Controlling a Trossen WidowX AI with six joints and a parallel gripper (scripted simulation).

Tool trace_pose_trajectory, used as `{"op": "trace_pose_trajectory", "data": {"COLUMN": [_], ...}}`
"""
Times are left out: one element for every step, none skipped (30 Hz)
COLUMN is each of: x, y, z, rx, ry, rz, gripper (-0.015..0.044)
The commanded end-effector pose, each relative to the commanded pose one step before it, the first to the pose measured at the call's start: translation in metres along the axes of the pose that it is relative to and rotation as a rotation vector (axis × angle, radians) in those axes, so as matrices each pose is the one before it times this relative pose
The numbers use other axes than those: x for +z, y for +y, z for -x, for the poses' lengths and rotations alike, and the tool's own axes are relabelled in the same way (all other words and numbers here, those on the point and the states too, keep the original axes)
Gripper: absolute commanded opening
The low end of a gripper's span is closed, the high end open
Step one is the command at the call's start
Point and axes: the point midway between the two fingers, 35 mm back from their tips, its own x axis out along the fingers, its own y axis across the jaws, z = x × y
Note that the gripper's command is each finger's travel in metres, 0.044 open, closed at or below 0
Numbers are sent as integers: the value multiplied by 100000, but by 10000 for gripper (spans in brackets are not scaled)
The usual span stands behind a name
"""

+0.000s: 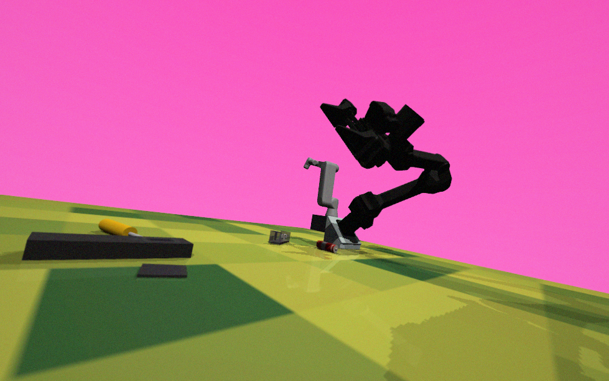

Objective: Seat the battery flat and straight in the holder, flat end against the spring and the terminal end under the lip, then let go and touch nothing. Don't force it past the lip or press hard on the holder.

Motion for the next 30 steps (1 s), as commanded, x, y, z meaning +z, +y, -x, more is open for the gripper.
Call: {"op": "trace_pose_trajectory", "data": {"x": [-487,-1456,-2394,-2907,-2440,-1427,-1682,-1826,-1810,-1697,-1559,-1429,-1326,-1256,-1198,-1156,-1128,-1108,-972,-630,-262,-97,0,0,0,0,0,0,0,0], "y": [-5,-38,-156,-369,-500,-397,-536,-671,-768,-822,-848,-860,-870,-887,-900,-914,-925,-928,-830,-558,-243,-92,0,0,0,0,0,0,0,0], "z": [-121,-334,-507,-590,-526,-346,-397,-423,-416,-389,-355,-319,-285,-254,-220,-182,-139,-86,-30,0,2,1,0,0,0,0,0,0,0,0], "rx": [386,1028,1291,902,188,-143,-423,-786,-1137,-1419,-1635,-1806,-1969,-2152,-2340,-2550,-2787,-3044,-2946,-2077,-916,-349,0,0,0,0,0,0,0,0], "ry": [2081,6265,10491,13124,11452,6961,8404,9410,9679,9467,9096,8729,8493,8445,8461,8579,8791,9048,8306,5627,2426,915,0,0,0,0,0,0,0,0], "rz": [-1047,-3287,-5963,-8300,-8050,-5281,-6781,-8143,-9012,-9472,-9742,-9966,-10297,-10843,-11480,-12276,-13243,-14322,-13748,-9632,-4230,-1607,0,0,0,0,0,0,0,0], "gripper": [374,348,321,295,269,243,230,230,230,230,230,230,230,230,230,230,230,230,230,230,230,230,230,230,230,230,230,230,230,230]}}
